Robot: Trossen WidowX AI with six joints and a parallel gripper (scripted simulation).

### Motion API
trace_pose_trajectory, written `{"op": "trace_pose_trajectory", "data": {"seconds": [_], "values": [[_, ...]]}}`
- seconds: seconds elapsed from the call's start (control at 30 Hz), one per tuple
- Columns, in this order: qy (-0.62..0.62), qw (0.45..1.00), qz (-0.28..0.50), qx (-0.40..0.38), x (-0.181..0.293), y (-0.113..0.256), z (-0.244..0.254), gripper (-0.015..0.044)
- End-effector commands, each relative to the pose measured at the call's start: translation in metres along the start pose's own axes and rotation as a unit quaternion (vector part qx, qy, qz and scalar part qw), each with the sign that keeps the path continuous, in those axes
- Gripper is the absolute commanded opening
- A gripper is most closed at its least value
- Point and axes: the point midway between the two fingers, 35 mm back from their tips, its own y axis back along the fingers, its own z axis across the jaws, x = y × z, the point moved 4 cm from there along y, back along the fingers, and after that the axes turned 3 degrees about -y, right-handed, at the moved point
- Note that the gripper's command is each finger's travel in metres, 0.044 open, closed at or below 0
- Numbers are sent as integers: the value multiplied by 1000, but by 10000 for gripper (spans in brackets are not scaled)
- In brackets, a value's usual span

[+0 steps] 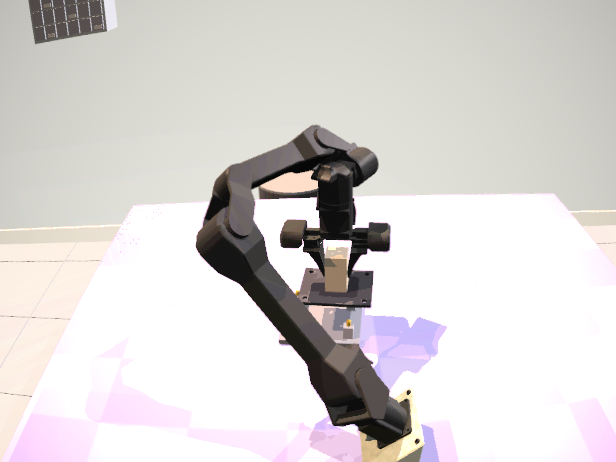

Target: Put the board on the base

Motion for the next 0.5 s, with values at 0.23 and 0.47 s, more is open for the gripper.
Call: {"op": "trace_pose_trajectory", "data": {"seconds": [0.23, 0.47], "values": [[8, 1000, -5, -4, 5, 2, 26, 0], [6, 1000, 2, -4, 4, -1, 21, 0]]}}
